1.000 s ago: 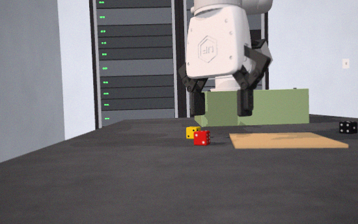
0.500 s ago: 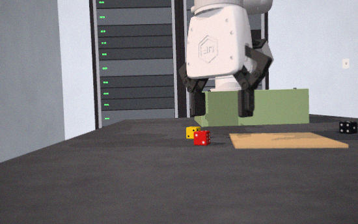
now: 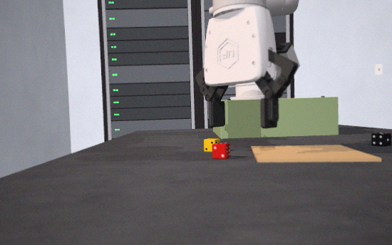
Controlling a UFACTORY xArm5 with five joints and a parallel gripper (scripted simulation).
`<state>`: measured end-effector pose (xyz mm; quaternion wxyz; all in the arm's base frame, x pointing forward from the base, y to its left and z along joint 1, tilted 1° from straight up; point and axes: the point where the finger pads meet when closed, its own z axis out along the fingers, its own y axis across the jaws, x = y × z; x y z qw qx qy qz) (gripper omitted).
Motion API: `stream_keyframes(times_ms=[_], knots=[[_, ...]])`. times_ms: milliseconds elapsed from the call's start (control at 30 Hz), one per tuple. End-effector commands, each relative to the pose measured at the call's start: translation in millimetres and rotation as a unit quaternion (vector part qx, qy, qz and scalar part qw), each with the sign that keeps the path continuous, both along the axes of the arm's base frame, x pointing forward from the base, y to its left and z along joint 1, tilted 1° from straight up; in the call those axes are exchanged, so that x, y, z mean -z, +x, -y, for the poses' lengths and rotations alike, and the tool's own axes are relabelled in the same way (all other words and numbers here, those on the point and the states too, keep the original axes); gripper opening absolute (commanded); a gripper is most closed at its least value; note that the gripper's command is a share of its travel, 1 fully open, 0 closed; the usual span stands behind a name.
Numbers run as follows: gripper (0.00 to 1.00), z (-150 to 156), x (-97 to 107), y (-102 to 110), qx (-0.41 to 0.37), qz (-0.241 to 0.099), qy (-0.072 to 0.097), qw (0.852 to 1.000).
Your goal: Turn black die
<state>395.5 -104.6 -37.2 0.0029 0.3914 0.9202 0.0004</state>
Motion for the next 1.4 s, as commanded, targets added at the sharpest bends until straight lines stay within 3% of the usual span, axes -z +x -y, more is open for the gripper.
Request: stream_keyframes(times_ms=[0,633,933,1367], knots=[[1.0,0.3,-1.0,1.2,0.0,0.002,0.0,1.0],[1.0,-13.7,-0.9,-2.8,0.0,0.002,0.0,1.0],[1.0,-52.3,-0.9,-14.0,0.0,0.002,0.0,1.0],[1.0,-159.3,-0.9,-45.1,0.0,0.002,0.002,1.0]])
